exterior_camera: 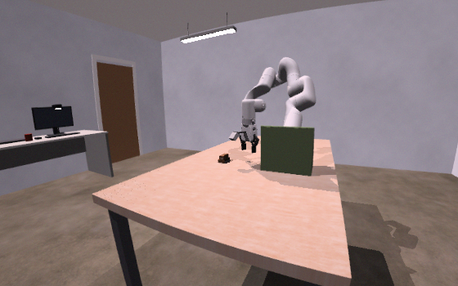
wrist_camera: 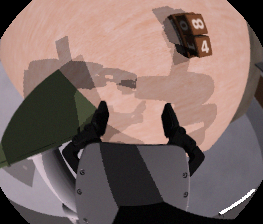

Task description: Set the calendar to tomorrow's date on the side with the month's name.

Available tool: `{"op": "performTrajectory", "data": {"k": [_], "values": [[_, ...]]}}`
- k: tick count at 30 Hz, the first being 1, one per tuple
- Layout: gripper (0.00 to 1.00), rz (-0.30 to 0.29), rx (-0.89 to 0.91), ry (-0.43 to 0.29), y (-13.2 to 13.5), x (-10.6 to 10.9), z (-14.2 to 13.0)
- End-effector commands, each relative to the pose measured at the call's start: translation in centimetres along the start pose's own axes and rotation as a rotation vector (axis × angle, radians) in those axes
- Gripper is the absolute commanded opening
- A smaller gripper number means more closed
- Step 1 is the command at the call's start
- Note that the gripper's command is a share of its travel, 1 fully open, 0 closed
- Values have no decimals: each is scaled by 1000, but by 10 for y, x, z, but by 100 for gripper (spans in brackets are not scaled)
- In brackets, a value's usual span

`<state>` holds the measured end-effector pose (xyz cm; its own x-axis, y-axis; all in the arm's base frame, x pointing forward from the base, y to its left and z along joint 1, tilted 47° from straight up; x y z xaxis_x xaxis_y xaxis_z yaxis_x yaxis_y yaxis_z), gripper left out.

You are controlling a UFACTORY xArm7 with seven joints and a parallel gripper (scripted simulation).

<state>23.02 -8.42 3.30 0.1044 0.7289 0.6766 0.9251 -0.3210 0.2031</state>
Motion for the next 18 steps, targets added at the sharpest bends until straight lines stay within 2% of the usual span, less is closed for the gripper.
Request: {"op": "performTrajectory", "data": {"k": [1, 6, 13, 18], "values": [[100, -1, 1, 1, 6, 0, 2], [100, -1, 1, 1, 26, 0, 8], [100, -1, 1, 1, 31, 0, 10], [100, -1, 1, 1, 51, 0, 15]]}}
Point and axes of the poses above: the point where the finger pads meet when closed, its own x axis back along the fingers, its own y axis across the jaws, z = x × y, the point moved 6 cm from there along x, back along the fingers, and after that the axes turned 14 degrees about x, right-handed, at the moved point
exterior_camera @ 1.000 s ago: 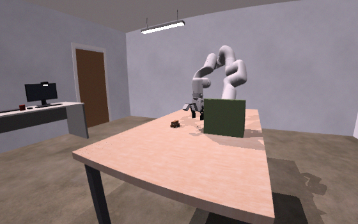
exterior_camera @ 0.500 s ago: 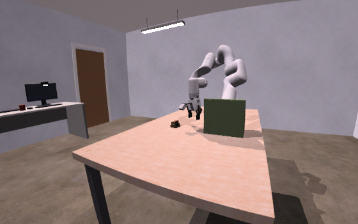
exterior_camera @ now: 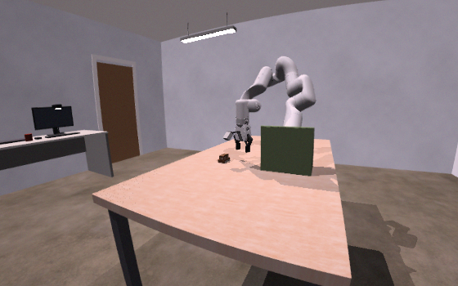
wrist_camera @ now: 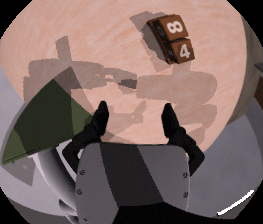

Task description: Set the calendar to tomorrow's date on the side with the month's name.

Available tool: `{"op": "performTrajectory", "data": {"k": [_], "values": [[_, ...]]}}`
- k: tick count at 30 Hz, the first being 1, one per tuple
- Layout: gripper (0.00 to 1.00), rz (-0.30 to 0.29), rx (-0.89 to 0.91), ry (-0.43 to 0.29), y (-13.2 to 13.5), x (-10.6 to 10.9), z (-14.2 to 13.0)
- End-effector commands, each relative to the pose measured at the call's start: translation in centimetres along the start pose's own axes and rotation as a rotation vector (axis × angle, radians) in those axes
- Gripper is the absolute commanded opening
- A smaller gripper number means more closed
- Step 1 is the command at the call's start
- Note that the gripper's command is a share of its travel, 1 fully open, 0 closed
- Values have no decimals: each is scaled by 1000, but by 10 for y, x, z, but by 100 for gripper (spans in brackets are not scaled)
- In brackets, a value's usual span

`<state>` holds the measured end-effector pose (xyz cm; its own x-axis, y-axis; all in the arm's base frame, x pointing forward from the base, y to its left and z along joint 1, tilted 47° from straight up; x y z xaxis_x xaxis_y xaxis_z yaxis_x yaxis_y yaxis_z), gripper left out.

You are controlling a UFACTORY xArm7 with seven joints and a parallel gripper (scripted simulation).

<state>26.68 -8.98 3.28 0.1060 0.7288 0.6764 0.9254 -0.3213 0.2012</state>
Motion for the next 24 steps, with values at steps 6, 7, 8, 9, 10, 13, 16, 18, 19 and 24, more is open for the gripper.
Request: {"op": "performTrajectory", "data": {"k": [6, 7, 8, 9, 10, 13, 16, 18, 19, 24], "values": [[100, -2, 0, 2, 23, 1, 7], [100, -2, 0, 2, 26, 1, 8], [100, -2, 0, 2, 29, 1, 9], [100, -2, 0, 2, 34, 1, 10], [100, -2, 0, 2, 34, 1, 10], [100, -2, 0, 2, 43, 1, 13], [100, -2, 0, 2, 50, 1, 15], [100, -2, 0, 2, 50, 1, 15], [100, -2, 0, 2, 50, 1, 15], [100, -2, 0, 2, 50, -5, 15]]}}
Point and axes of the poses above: the point where the finger pads meet when closed, its own x axis back along the fingers, its own y axis across the jaws, z = x × y, the point moved 6 cm from there along x, back along the fingers, and after that the axes turned 14 degrees about x, right-handed, at the moved point
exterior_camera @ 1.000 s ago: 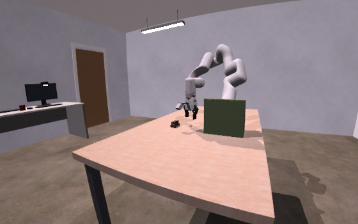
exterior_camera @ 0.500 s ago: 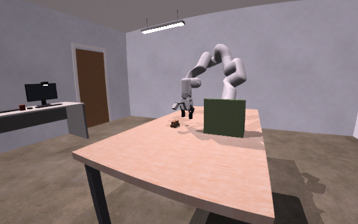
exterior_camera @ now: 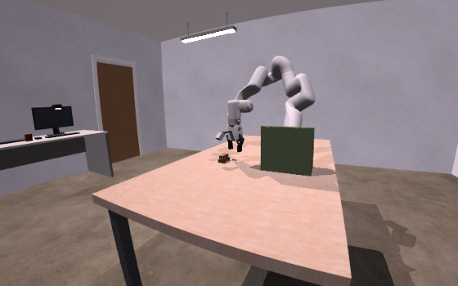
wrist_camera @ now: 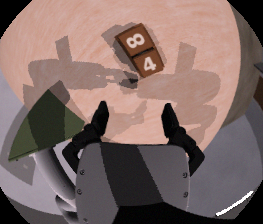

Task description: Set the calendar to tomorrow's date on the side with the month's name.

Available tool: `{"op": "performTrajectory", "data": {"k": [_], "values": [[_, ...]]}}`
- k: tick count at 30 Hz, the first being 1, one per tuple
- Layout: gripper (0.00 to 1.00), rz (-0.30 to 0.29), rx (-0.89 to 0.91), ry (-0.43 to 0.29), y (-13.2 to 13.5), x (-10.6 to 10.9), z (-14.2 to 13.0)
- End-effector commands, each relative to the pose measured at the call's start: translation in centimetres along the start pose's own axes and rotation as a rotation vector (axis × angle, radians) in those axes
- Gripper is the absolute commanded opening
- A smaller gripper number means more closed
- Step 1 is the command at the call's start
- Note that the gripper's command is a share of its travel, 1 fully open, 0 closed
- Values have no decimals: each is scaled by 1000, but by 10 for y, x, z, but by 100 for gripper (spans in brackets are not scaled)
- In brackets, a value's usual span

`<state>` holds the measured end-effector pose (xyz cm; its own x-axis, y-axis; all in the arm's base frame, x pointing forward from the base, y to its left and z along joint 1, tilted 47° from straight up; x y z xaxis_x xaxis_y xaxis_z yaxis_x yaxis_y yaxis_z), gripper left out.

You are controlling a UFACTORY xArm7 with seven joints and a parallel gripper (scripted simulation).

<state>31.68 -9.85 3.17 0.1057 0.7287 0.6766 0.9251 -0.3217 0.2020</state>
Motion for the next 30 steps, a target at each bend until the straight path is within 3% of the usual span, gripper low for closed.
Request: {"op": "performTrajectory", "data": {"k": [1, 14, 30], "values": [[100, -2, 0, 2, 1, -6, 1], [100, -2, 0, 2, 1, -33, 1], [100, -2, 0, 2, 1, -35, 1]]}}
Point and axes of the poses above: the point where the finger pads meet when closed, its own x axis back along the fingers, its own y axis across the jaws, z = x × y, the point moved 6 cm from there along x, back along the fingers, and after that the axes turned 14 degrees about x, right-handed, at the moved point
